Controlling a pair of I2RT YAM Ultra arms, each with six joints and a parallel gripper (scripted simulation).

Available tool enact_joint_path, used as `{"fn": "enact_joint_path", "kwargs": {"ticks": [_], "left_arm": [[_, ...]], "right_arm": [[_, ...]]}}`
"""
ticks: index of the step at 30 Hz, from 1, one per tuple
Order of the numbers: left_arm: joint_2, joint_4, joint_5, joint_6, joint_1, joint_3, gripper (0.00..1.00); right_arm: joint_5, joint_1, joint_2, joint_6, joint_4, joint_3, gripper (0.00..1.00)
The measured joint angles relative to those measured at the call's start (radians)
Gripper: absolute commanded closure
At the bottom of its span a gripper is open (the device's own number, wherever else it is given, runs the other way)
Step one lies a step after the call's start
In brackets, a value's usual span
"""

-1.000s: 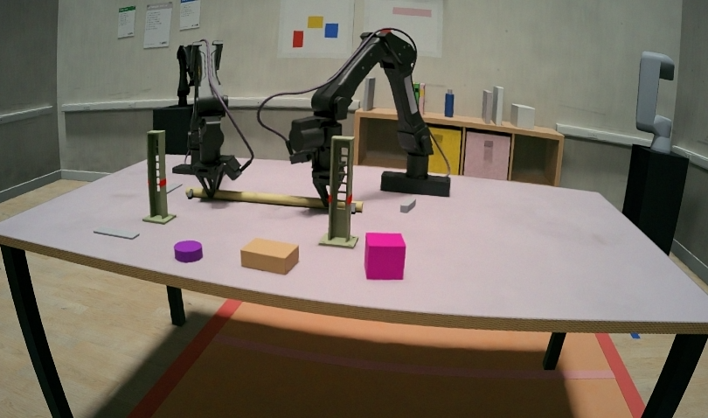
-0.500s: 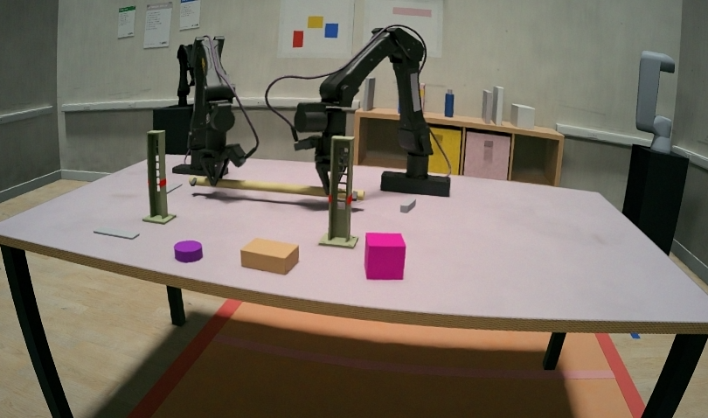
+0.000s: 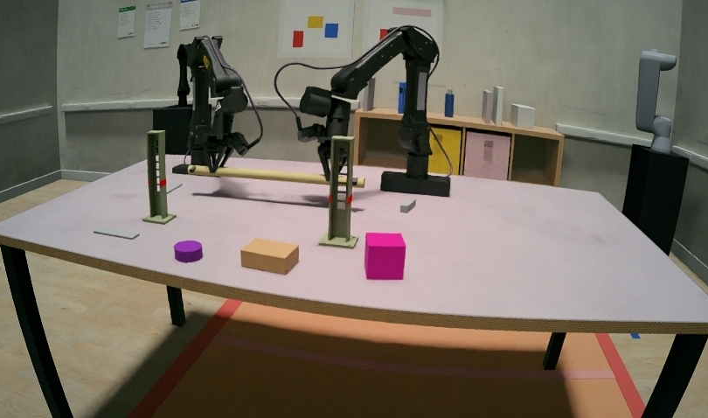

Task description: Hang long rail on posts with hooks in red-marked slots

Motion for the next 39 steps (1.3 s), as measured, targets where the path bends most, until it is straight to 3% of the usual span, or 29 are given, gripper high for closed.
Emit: {"fn": "enact_joint_path", "kwargs": {"ticks": [9, 19, 39], "left_arm": [[-0.010, 0.073, -0.081, 0.017, 0.002, -0.018, 0.81], [0.001, 0.135, -0.073, 0.090, 0.056, -0.006, 0.81], [0.185, 0.174, -0.024, 0.244, 0.220, 0.188, 0.81]], "right_arm": [[0.076, 0.005, -0.009, -0.016, 0.082, -0.016, 0.81], [0.068, -0.044, 0.018, -0.072, 0.166, -0.013, 0.81], [0.017, -0.187, 0.229, -0.214, 0.199, 0.209, 0.81]]}}
